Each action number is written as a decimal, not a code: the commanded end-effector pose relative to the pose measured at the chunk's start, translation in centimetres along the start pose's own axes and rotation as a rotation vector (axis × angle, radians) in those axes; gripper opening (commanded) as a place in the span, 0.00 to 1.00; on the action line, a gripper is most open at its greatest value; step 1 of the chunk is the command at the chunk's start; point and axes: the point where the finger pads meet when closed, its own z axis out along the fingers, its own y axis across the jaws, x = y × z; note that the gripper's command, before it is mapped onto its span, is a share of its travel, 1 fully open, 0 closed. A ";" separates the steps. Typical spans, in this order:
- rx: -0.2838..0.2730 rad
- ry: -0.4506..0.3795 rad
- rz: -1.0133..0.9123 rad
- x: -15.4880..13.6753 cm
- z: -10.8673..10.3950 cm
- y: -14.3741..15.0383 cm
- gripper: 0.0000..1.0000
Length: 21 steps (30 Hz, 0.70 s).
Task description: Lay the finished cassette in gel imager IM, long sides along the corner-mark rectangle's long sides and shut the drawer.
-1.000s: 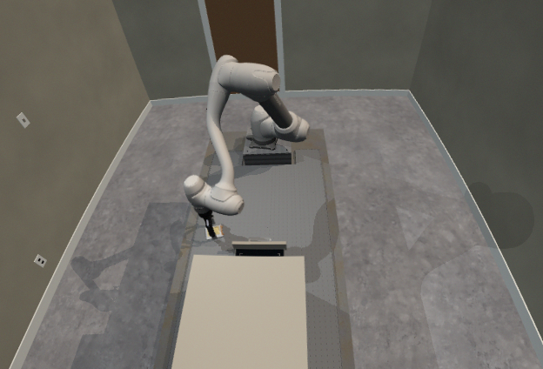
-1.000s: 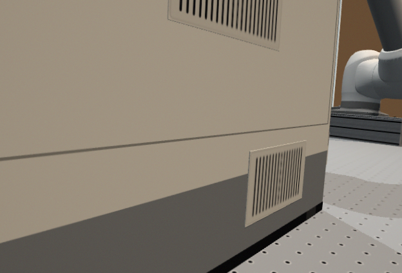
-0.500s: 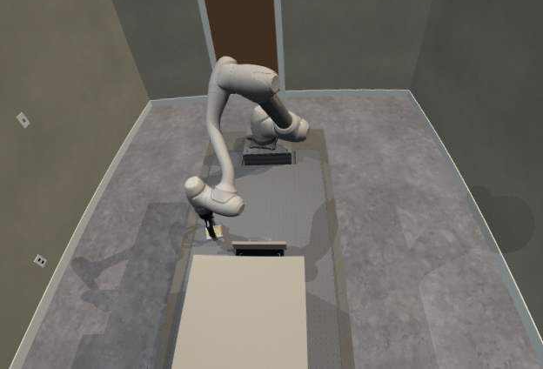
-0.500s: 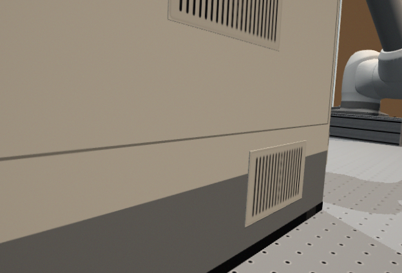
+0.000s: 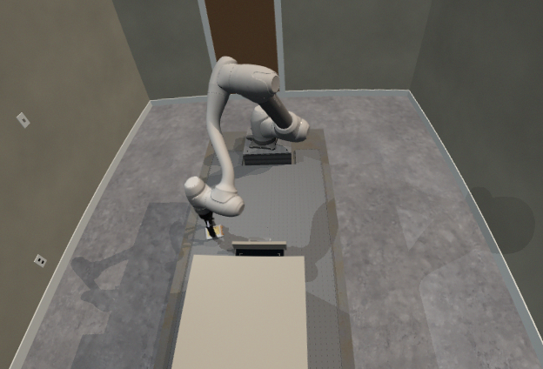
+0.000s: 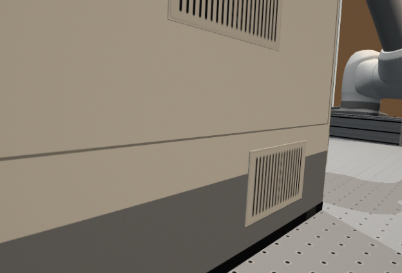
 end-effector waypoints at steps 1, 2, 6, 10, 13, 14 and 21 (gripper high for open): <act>0.000 0.000 0.000 0.0 0.0 0.0 0.10; 0.000 0.000 0.000 0.0 0.0 0.0 0.10; 0.000 0.000 0.000 0.0 0.0 0.0 0.10; 0.000 0.000 0.000 0.0 0.0 0.0 0.10; 0.000 0.000 0.000 0.0 0.0 0.0 0.10; 0.000 0.000 0.000 0.0 0.0 0.0 0.10; 0.000 0.000 0.000 0.0 -0.9 0.0 0.10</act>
